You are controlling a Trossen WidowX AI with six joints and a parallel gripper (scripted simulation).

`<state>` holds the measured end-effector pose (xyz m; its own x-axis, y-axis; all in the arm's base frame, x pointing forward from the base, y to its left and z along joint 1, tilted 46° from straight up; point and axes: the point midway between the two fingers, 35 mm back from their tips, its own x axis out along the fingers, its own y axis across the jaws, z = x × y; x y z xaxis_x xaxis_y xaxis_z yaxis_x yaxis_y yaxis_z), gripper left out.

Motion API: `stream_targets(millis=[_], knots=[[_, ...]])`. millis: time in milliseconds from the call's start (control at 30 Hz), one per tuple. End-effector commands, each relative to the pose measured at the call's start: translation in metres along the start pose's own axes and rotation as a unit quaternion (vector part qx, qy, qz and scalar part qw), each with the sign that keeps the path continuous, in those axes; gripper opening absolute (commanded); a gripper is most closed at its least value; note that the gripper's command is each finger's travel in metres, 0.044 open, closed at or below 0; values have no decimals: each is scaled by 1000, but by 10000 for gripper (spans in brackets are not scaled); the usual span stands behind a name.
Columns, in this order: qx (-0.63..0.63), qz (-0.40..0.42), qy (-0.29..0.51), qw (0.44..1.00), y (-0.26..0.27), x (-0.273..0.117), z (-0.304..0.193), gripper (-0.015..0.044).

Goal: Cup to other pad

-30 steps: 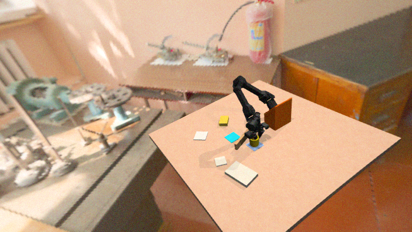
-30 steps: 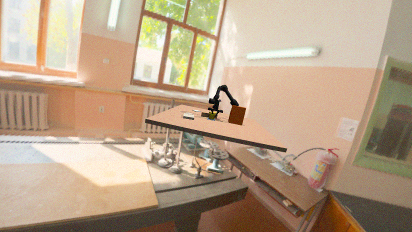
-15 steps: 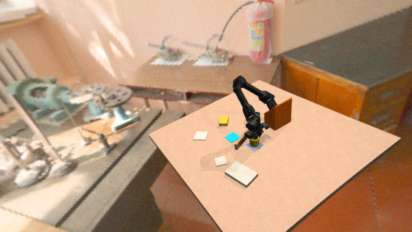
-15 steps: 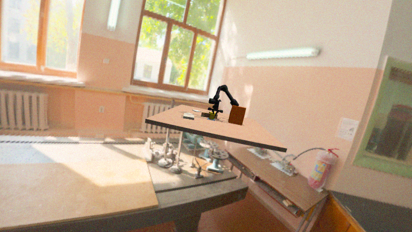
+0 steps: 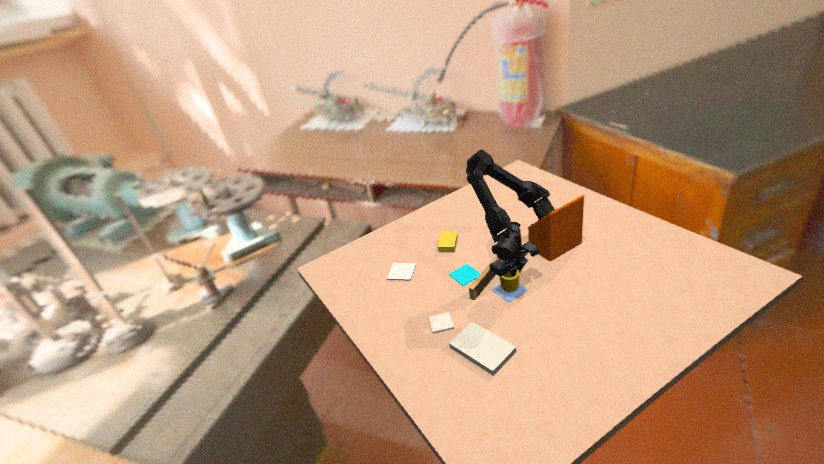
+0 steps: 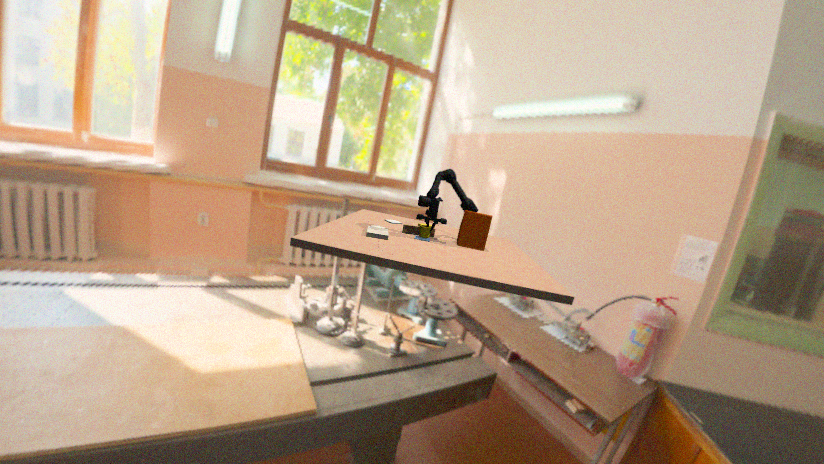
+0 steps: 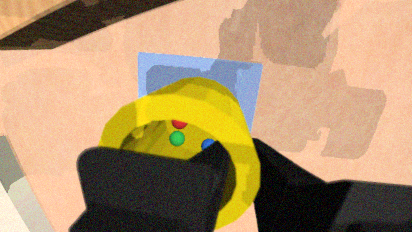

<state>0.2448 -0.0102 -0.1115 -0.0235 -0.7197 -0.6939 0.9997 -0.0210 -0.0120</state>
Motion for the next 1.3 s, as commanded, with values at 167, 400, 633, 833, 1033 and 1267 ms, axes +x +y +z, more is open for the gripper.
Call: stream_targets(millis=[167, 400, 633, 833, 1033, 1267], knots=[[4, 9, 6, 1000, 4, -39, -2, 0], [3, 8, 4, 1000, 2, -65, -2, 0], [3, 8, 4, 1000, -2, -73, -2, 0], [-1, 5, 0, 1000, -3, -69, -2, 0], [-1, 5, 0, 1000, -3, -69, -2, 0], [0, 5, 0, 1000, -3, -69, -1, 0]])
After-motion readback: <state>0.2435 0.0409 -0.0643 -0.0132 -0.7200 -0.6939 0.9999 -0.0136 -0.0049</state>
